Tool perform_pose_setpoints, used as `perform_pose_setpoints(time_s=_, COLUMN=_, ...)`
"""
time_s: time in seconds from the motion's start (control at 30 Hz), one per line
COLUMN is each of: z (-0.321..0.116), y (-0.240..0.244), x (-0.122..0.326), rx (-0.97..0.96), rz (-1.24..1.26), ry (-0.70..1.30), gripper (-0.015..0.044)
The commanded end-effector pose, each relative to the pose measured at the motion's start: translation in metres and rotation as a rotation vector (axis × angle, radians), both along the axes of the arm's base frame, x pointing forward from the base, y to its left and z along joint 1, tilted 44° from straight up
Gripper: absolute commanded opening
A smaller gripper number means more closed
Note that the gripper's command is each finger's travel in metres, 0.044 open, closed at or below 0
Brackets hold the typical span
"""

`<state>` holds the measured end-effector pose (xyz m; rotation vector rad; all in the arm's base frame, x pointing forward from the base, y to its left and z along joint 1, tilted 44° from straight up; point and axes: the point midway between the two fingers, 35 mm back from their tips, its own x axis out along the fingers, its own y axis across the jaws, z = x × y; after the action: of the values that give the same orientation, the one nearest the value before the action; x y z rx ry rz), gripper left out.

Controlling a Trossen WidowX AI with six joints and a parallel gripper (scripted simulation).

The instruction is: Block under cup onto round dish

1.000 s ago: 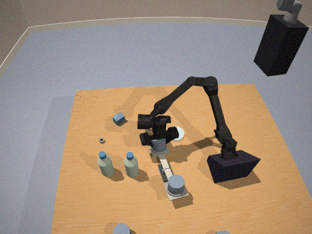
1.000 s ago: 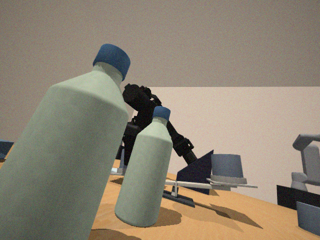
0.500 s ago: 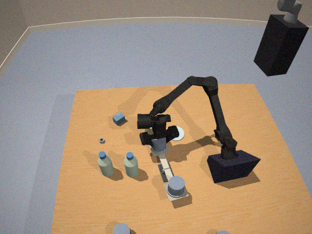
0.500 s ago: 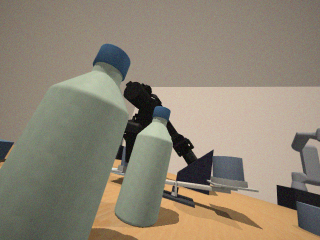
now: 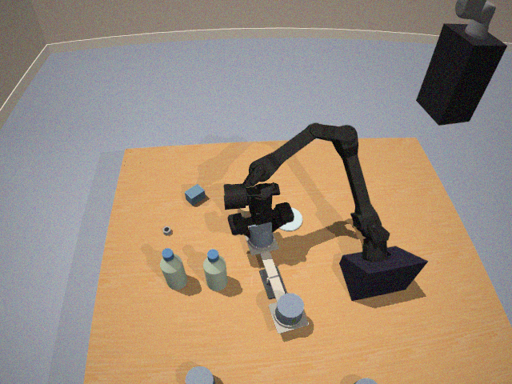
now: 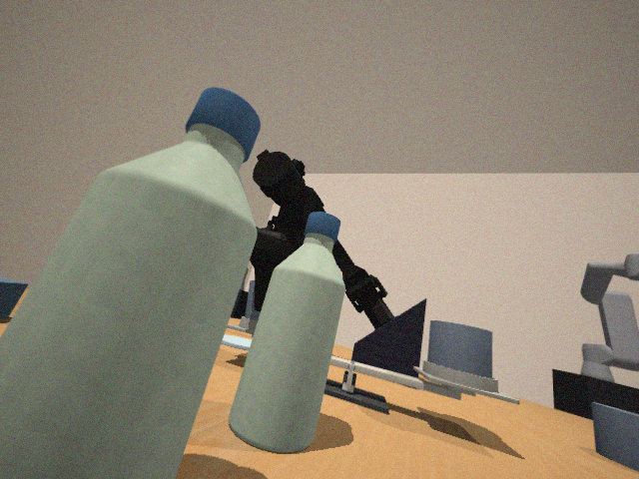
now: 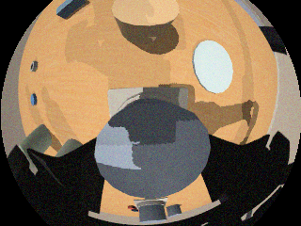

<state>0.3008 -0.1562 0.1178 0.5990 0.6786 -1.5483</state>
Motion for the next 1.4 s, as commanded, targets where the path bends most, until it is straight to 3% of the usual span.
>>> perform_pose_setpoints(time_s=0.0, z=0.006, y=0.007, x=0.005, rx=0.007, rz=0.006, ry=-0.012, gripper=0.0)
perform_pose_setpoints(time_s=1.37, z=0.043, y=0.044, x=0.009, rx=0.01, rz=0.006, ry=-0.011, gripper=0.0)
